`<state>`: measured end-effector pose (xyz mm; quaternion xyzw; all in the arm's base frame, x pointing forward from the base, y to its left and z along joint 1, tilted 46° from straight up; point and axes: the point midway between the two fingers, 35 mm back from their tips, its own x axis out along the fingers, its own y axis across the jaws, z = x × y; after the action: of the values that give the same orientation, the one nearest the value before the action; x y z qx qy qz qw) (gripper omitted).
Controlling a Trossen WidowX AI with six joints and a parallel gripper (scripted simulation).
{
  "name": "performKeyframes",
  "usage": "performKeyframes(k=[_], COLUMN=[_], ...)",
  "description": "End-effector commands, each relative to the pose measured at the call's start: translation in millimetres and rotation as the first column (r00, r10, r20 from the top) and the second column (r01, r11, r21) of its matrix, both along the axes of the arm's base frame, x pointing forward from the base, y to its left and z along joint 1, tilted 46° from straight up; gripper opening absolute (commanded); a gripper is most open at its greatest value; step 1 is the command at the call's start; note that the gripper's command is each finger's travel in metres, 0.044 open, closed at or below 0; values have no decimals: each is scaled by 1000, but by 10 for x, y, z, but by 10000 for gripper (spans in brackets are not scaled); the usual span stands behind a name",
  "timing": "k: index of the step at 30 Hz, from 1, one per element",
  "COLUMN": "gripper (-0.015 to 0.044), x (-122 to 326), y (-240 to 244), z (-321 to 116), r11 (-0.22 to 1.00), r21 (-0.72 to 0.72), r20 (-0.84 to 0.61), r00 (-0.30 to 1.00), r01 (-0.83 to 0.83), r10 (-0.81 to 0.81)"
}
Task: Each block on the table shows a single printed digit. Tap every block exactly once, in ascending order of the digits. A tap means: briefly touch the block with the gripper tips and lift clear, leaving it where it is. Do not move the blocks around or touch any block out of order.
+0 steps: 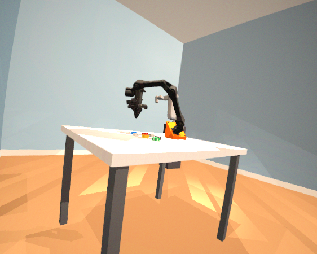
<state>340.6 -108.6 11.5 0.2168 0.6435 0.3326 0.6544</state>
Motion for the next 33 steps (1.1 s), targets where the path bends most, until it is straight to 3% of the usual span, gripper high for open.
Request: performKeyframes(k=[1,8,33], gripper=[20,20,20], x=[31,1,-15], y=[-4,544,774], z=[-3,-539,-761], r11=[1000,1000,1000], r21=[-9,-6,-5], r20=[18,19,19], r00=[1000,1000,1000], r01=[-7,-7,-7], r10=[8,8,8])
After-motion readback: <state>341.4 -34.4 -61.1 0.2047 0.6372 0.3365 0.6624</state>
